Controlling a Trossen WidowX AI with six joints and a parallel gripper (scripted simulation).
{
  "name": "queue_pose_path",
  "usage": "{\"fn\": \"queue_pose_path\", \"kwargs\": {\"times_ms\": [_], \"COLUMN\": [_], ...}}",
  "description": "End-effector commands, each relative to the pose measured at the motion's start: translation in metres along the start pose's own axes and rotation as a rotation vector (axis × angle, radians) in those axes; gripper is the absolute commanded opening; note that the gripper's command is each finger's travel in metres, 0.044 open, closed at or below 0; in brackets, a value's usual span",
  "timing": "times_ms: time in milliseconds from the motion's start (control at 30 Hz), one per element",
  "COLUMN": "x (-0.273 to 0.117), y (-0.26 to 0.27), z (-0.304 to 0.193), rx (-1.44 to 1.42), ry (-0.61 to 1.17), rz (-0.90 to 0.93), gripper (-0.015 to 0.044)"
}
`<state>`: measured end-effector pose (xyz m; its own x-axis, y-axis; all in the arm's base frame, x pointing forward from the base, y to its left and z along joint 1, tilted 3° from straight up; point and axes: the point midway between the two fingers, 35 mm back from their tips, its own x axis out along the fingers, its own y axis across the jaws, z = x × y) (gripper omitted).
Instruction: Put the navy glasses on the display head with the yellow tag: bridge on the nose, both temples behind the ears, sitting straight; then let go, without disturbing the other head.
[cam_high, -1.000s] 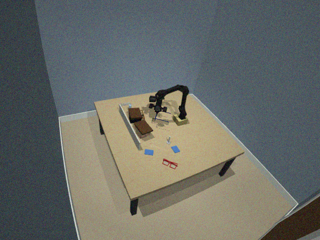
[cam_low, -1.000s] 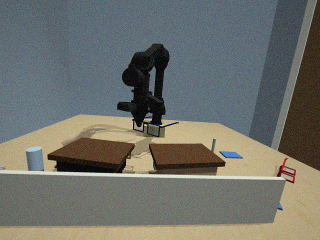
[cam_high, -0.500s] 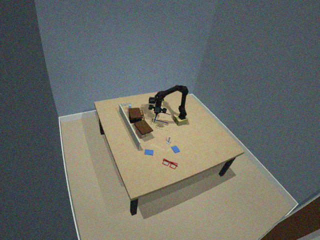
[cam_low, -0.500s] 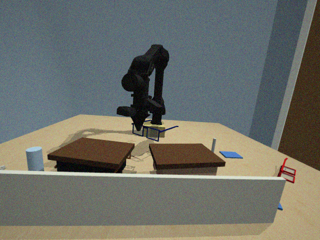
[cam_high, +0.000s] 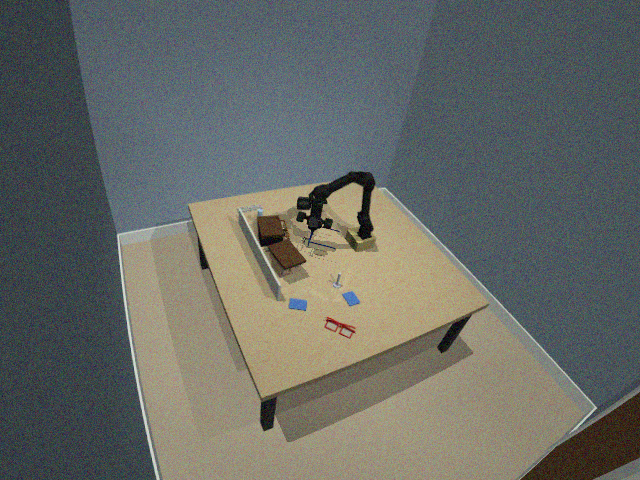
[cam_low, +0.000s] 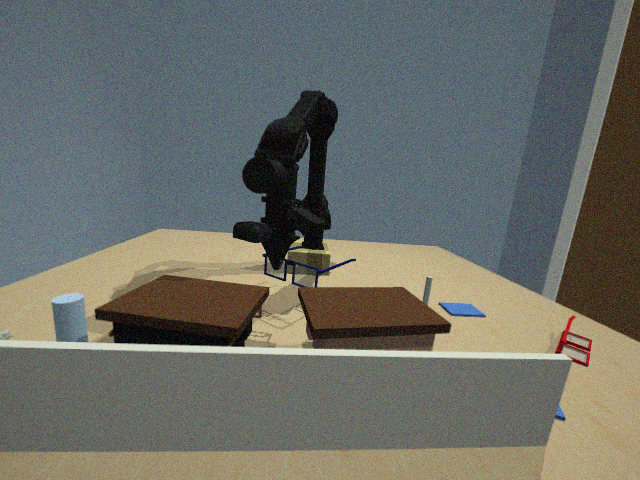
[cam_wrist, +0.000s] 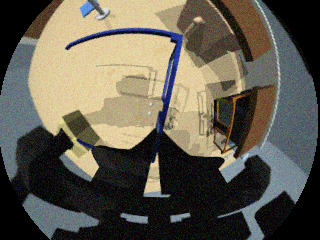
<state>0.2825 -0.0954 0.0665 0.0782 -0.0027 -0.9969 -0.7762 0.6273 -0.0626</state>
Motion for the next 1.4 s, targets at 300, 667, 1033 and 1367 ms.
{"fn": "queue_pose_path", "kwargs": {"times_ms": [300,667,1033,1367], "x": [0.015,0.027,0.038,0.049], "y": [0.002,0.002,0.003,0.005], "z": [0.0,0.0,0.0,-0.001], "rx": [-0.003,-0.003,-0.003,-0.003], "ry": [-0.003,-0.003,-0.003,-0.003], "rz": [0.007,0.007,0.007,0.007], "gripper": [0.0,0.0,0.0,0.0]}}
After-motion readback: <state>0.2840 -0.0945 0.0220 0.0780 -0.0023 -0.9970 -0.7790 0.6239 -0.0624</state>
